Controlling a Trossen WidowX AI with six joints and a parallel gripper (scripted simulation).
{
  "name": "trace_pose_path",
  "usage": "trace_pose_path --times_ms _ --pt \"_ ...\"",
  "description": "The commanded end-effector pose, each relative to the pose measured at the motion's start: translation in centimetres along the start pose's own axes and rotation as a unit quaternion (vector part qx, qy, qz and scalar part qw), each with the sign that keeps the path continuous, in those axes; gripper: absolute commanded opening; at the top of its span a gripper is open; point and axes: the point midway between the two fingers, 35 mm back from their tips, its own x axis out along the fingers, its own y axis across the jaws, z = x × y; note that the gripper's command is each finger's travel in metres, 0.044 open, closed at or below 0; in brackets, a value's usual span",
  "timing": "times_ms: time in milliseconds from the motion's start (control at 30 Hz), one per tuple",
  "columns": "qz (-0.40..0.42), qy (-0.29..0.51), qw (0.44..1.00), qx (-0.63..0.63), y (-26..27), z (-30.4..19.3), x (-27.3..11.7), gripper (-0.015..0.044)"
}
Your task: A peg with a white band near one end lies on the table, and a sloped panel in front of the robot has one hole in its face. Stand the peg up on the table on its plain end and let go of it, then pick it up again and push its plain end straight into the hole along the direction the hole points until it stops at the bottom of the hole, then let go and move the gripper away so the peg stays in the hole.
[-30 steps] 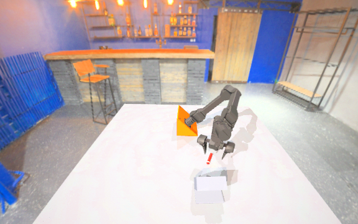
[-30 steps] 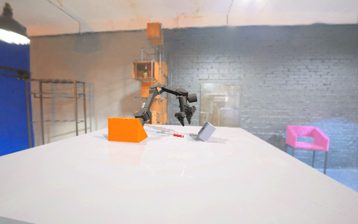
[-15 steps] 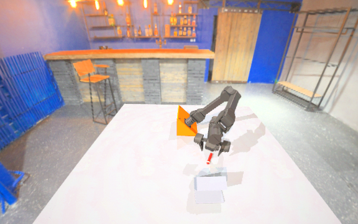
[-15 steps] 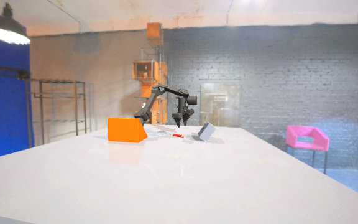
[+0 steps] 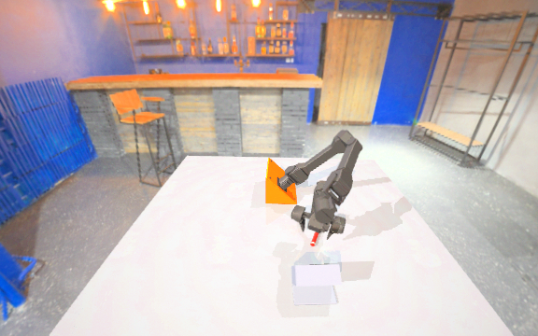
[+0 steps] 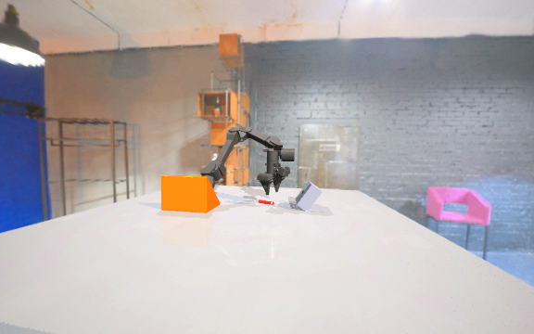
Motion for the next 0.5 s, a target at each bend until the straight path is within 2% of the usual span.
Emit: trace_pose_path --times_ms 0,467 --pt "0.001 0.004 1.0 0.007 -0.2 -0.1 0.8 0.044" --pt "0.002 0.004 1.0 0.007 -0.2 -0.2 3.1 0.044"
